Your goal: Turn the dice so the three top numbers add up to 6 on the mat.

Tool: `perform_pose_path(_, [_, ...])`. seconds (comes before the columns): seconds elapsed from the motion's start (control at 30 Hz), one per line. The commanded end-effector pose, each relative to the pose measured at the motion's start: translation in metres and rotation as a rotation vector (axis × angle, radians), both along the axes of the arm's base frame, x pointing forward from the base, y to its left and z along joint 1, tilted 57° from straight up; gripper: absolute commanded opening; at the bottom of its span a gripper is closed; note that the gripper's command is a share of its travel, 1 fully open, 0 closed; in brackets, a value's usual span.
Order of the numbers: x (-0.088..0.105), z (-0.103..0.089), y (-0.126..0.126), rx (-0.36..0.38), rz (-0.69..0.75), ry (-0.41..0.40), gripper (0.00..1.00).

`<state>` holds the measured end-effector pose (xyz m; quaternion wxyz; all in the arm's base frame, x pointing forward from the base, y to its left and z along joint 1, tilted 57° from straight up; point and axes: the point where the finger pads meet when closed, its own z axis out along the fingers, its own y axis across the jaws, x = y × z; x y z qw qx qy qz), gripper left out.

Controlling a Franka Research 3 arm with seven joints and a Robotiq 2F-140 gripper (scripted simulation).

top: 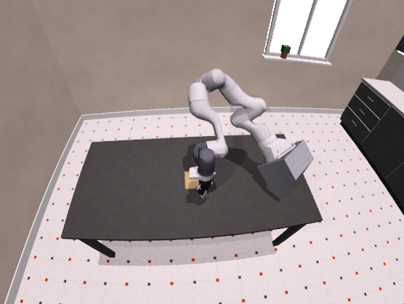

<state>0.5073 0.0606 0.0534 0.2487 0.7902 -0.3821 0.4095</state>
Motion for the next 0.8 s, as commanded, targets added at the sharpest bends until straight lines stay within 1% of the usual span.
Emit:
perform_pose_path(0.0, [0.0012, -0.0004, -0.0005, 0.002, -0.001, -0.003, 0.07])
perform_pose_path(0.77, [-0.0002, 0.0012, 0.0016, 0.002, -0.001, -0.003, 0.07])
